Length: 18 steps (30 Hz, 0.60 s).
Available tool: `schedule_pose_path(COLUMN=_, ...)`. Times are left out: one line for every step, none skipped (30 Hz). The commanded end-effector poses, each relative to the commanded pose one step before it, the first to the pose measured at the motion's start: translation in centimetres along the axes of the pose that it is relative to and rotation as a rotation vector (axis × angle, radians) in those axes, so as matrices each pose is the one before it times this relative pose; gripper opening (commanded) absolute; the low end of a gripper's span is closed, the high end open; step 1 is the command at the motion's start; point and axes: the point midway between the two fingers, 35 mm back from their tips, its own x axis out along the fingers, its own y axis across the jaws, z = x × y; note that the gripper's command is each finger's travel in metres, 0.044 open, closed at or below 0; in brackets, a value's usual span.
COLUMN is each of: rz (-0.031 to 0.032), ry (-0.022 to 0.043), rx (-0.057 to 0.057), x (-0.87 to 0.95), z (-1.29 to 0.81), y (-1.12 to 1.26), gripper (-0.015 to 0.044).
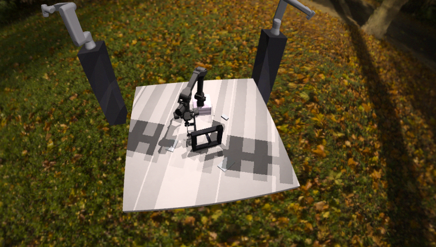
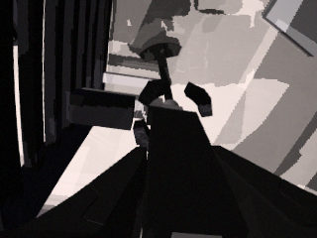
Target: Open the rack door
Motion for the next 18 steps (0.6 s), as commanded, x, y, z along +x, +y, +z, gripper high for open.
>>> schedule_pose_path(rz=0.00215, ry=0.00247, rx=-0.0771, x=-0.007, z=0.268, y=-0.932, gripper=0.0013)
schedule_pose_path(rz=-0.00023, ry=-0.00019, rx=-0.0145, x=0.000, z=0.037, y=-0.218, gripper=0.0013)
schedule_pose_path(rz=-0.00021, ry=-0.00011, rx=-0.0145, x=0.001, z=0.032, y=-0.219, gripper=0.0013)
schedule_pose_path(rz=-0.00019, ry=0.00008, rx=-0.0163, x=-0.005, z=0.045, y=-0.240, gripper=0.0013)
schedule_pose_path(rz=-0.00019, ry=0.00008, rx=-0.0167, x=-0.003, z=0.040, y=-0.248, gripper=0.0013)
schedule_pose_path(rz=-0.00019, ry=0.00008, rx=-0.0167, x=-0.002, z=0.034, y=-0.249, gripper=0.0013)
schedule_pose_path(rz=-0.00019, ry=0.00004, rx=-0.0162, x=-0.004, z=0.041, y=-0.241, gripper=0.0013)
schedule_pose_path(rz=-0.00019, ry=0.00004, rx=-0.0162, x=-0.002, z=0.035, y=-0.243, gripper=0.0013)
schedule_pose_path(rz=-0.00019, ry=0.00004, rx=-0.0161, x=-0.001, z=0.029, y=-0.242, gripper=0.0013)
schedule_pose_path(rz=-0.00015, ry=0.00004, rx=-0.0126, x=0.001, z=0.018, y=-0.191, gripper=0.0013)
schedule_pose_path(rz=-0.00009, ry=0.00002, rx=-0.0076, x=0.001, z=0.009, y=-0.115, gripper=0.0013)
schedule_pose_path(rz=-0.00003, ry=0.00001, rx=-0.0025, x=0.000, z=0.003, y=-0.038, gripper=0.0013)
schedule_pose_path(rz=0.00000, ry=0.00000, rx=0.0000, x=0.000, z=0.000, y=0.000, gripper=0.0013)
schedule_pose_path(rz=0.00000, ry=0.00000, rx=0.0000, x=0.000, z=0.000, y=0.000, gripper=0.0013)
schedule_pose_path(rz=0.00000, ry=0.00000, rx=0.0000, x=0.000, z=0.000, y=0.000, gripper=0.0013)
schedule_pose_path(rz=0.00000, ry=0.00000, rx=0.0000, x=0.000, z=0.000, y=0.000, gripper=0.0013)
schedule_pose_path(rz=0.00000, ry=0.00000, rx=0.0000, x=0.000, z=0.000, y=0.000, gripper=0.0013)
schedule_pose_path(rz=0.00000, ry=0.00000, rx=0.0000, x=0.000, z=0.000, y=0.000, gripper=0.0013)
